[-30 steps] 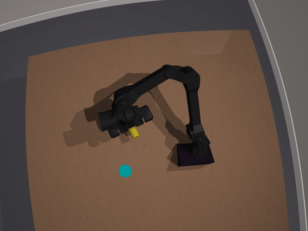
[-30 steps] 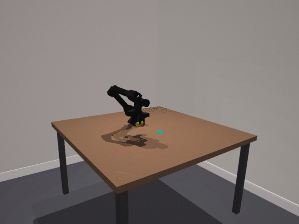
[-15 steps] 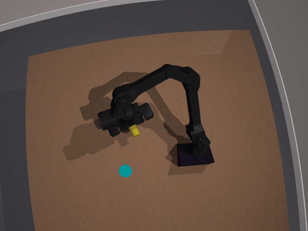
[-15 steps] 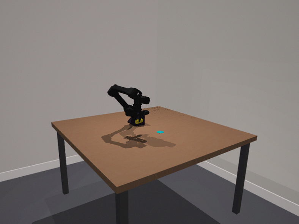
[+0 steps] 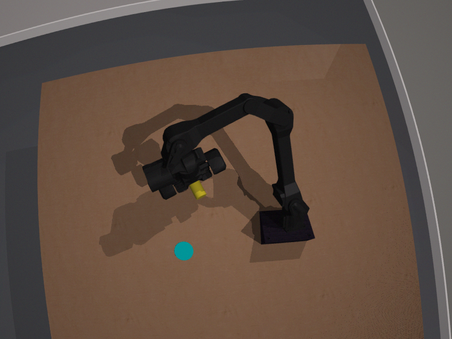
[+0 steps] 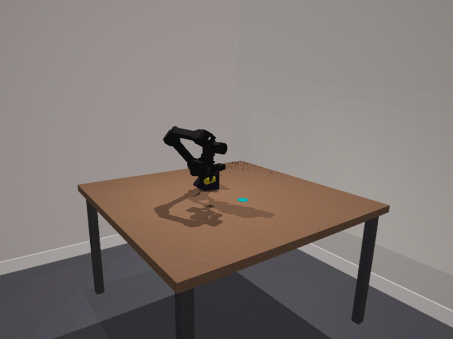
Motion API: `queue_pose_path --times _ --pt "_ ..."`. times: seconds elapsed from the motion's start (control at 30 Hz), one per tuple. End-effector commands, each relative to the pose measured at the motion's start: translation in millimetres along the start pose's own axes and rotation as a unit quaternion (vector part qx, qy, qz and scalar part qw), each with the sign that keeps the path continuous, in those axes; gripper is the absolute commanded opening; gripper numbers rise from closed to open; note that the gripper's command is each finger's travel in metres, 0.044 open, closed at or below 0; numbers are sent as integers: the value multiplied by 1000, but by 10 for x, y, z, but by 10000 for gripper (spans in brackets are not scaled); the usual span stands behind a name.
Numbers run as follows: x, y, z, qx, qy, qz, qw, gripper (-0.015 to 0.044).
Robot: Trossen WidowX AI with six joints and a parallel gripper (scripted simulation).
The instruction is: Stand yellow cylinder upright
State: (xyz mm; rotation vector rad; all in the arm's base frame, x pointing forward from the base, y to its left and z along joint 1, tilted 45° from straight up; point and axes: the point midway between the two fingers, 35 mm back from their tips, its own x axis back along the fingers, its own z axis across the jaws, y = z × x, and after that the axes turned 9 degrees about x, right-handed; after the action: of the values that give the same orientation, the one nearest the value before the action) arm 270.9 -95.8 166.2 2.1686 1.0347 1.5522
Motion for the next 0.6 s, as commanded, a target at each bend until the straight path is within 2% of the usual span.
queue_pose_path --times 0.0,0.57 --pt "38 -36 70 42 4 2 999 105" --pt "110 -242 435 298 9 3 954 105"
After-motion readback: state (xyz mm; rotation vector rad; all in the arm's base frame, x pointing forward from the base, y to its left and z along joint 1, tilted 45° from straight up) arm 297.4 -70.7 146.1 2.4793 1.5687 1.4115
